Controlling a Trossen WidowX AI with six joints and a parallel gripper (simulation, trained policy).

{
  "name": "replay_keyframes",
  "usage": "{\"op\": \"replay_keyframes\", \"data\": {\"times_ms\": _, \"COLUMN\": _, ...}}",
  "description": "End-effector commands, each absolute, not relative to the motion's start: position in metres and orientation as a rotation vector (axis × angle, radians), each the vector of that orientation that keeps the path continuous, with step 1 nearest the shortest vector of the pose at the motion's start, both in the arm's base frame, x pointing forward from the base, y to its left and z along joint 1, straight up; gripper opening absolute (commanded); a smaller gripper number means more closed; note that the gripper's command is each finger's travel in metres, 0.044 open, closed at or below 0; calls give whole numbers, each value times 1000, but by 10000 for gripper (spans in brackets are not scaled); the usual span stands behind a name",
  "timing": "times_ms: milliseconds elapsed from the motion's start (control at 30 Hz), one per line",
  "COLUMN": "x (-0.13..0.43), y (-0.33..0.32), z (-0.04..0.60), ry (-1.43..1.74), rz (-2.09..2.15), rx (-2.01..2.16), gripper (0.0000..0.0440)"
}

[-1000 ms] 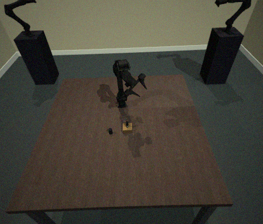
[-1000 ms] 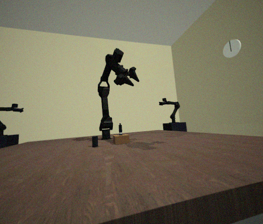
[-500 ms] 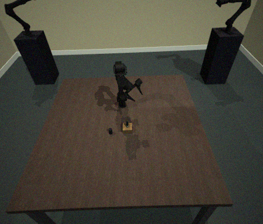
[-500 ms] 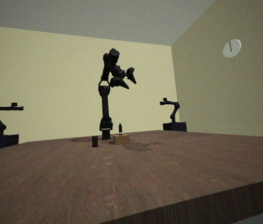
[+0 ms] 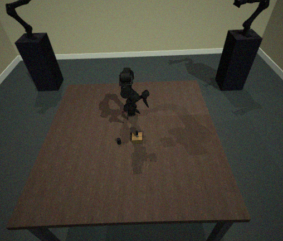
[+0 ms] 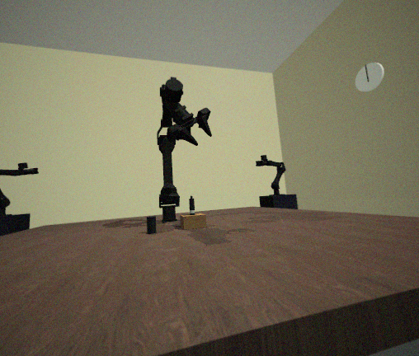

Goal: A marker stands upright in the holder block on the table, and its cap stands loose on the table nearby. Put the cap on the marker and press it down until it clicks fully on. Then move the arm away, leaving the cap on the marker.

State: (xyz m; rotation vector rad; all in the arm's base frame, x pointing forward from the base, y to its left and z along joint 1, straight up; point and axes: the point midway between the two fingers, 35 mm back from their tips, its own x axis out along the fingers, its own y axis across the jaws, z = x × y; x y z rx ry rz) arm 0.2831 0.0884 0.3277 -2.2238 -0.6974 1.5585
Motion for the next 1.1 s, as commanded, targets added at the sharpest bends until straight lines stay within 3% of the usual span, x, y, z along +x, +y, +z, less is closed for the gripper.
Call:
{"op": "replay_keyframes", "data": {"times_ms": 0, "x": 287, "y": 81, "z": 322, "ry": -663, "rz": 1573, "rx": -2217, "gripper": 322}}
{"op": "replay_keyframes", "data": {"times_ms": 1067, "x": 319, "y": 9, "z": 274, "ry": -304, "rz": 1678, "rx": -2129, "gripper": 321}}
